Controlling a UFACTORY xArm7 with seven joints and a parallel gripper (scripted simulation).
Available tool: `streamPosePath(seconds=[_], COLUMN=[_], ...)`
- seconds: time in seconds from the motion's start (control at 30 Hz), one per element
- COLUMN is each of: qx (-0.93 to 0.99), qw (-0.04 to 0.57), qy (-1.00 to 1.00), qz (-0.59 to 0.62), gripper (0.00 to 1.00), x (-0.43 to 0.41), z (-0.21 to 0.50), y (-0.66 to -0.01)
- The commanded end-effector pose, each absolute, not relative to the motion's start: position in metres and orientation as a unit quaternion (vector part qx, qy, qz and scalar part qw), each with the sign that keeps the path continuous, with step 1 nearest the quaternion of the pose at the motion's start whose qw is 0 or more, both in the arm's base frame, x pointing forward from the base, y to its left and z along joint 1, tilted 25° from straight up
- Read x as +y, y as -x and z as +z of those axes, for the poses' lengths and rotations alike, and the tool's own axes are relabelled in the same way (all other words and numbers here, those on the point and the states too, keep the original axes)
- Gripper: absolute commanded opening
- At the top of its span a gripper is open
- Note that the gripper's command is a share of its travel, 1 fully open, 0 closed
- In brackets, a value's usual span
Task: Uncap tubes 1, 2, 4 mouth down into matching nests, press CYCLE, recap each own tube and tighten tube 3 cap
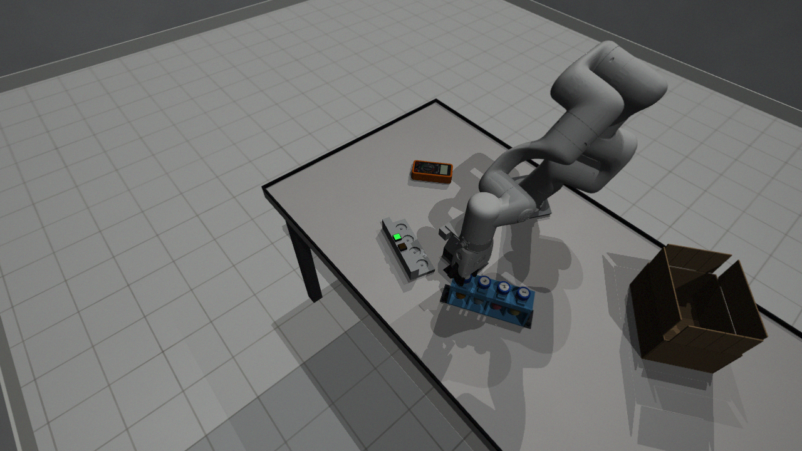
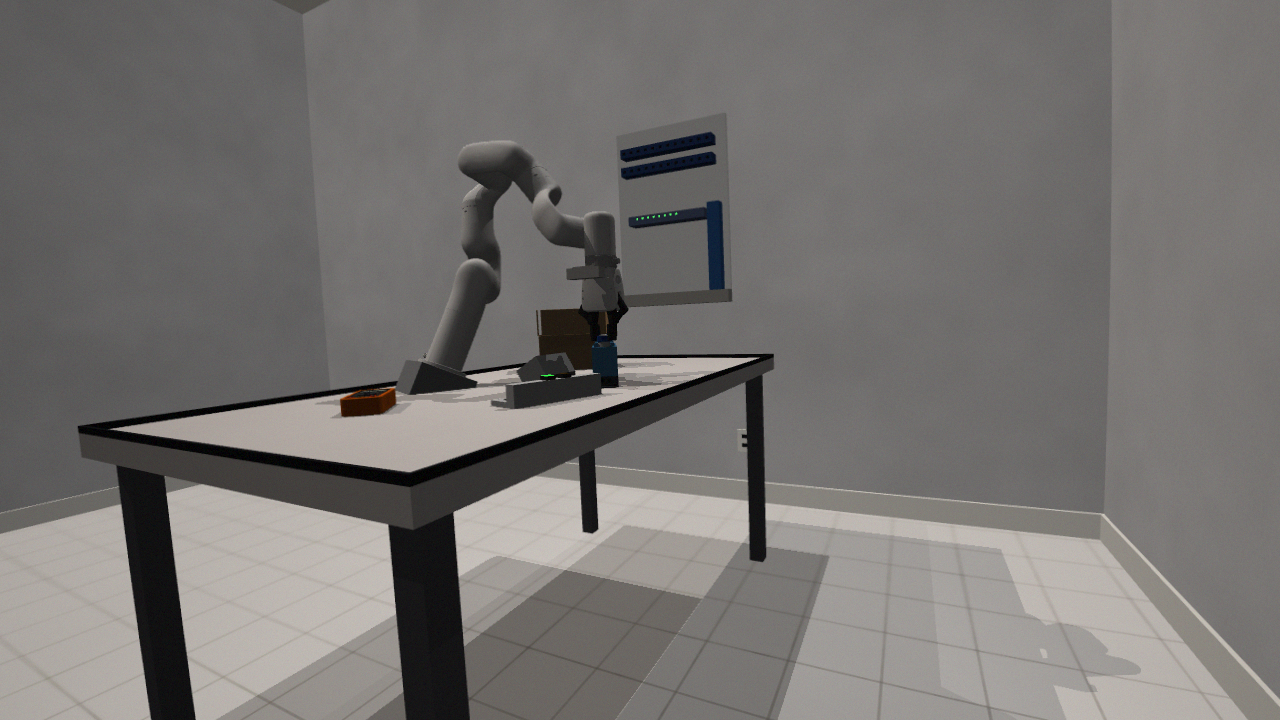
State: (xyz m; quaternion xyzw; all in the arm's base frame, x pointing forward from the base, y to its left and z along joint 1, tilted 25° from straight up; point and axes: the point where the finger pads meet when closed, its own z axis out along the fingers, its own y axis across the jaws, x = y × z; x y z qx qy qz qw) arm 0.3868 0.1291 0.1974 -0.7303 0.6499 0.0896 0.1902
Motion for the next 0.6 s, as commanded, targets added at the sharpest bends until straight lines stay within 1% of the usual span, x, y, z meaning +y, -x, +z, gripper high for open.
streamPosePath(seconds=[0.0,0.3,0.37,0.43,0.57], qx=[0.541,0.344,0.344,0.259,0.177], qw=[0.206,0.215,0.215,0.216,0.215], qy=[0.813,0.914,0.914,0.941,0.960], qz=[0.065,0.016,0.016,-0.003,-0.022], gripper=[0.46,0.46,0.46,0.46,0.46], x=[0.1287,0.1287,0.1287,0.1287,0.1287], z=[0.1991,0.1990,0.1990,0.1990,0.1990], y=[-0.3881,-0.3882,-0.3882,-0.3881,-0.3881])
